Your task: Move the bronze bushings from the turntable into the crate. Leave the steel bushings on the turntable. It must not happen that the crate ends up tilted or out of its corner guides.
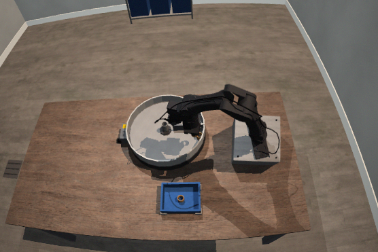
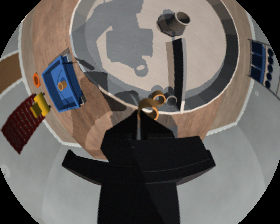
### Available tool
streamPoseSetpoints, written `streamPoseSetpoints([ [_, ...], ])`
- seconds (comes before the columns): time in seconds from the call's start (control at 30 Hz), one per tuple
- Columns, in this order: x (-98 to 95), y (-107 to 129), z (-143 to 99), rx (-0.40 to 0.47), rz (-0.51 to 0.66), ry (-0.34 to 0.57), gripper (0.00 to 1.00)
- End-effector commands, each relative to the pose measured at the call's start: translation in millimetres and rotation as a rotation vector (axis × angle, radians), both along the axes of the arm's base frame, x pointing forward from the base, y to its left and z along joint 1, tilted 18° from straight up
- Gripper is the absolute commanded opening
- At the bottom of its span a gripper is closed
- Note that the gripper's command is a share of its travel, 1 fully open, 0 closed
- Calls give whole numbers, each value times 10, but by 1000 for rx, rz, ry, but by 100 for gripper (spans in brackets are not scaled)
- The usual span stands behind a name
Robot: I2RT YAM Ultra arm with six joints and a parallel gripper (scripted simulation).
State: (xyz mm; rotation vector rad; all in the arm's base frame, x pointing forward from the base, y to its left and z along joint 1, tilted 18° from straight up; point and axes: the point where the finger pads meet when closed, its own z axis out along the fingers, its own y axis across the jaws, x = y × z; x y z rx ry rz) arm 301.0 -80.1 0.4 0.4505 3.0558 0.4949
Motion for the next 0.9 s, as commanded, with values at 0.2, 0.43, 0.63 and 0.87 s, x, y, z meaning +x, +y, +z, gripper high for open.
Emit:
streamPoseSetpoints([
  [0.2,202,549,319,-9,-42,-38,0],
  [0.43,350,1175,581,-12,-43,-42,0],
  [0.63,438,1742,657,-11,-43,-8,0],
  [0.87,525,2182,803,-10,-44,-9,0],
])
